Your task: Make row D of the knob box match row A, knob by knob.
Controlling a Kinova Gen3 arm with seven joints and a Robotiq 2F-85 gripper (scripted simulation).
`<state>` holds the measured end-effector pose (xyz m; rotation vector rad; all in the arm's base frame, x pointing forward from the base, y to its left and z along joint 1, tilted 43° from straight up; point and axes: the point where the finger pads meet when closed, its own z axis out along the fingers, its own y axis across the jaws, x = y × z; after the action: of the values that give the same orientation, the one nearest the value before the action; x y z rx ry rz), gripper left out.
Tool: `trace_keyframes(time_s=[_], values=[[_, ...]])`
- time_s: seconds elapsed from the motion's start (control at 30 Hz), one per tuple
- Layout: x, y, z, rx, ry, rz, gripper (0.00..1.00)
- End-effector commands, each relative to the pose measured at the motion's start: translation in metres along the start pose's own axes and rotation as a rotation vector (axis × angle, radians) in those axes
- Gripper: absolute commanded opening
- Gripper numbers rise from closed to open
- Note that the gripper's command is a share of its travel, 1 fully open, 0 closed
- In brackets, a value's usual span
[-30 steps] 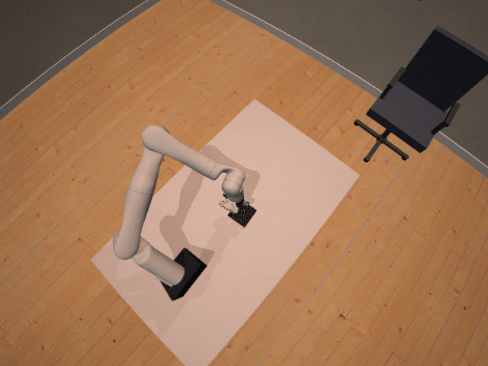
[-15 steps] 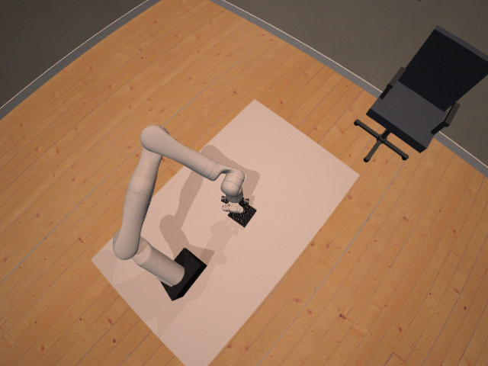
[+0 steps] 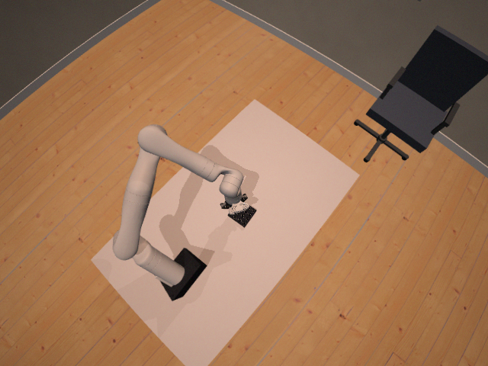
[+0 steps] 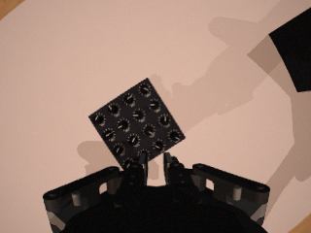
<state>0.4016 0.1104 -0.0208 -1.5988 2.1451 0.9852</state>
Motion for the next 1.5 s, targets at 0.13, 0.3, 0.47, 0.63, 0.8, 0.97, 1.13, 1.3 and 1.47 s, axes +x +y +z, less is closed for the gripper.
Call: trace_keyframes(time_s=[0.13, 0.3, 0.47, 0.63, 0.8, 0.97, 1.13, 1.3, 1.47], values=[[0.0015, 0.0002, -0.0061, 0.011, -0.006, -0.148, 0.19], [0.0024, 0.002, -0.0081, 0.013, -0.004, -0.299, 0.19], [0.0031, 0.0035, -0.0097, 0.014, -0.003, -0.421, 0.19], [0.0034, 0.0042, -0.0105, 0.014, -0.002, -0.477, 0.19], [0.0038, 0.0049, -0.0114, 0.015, -0.001, -0.543, 0.19], [0.0039, 0.0053, -0.0118, 0.015, 0.0, -0.576, 0.19], [0.004, 0.0054, -0.0119, 0.015, 0.0, -0.584, 0.19], [0.004, 0.0054, -0.012, 0.015, 0.0, -0.586, 0.19], [0.004, 0.0054, -0.012, 0.015, 0.0, -0.586, 0.19]])
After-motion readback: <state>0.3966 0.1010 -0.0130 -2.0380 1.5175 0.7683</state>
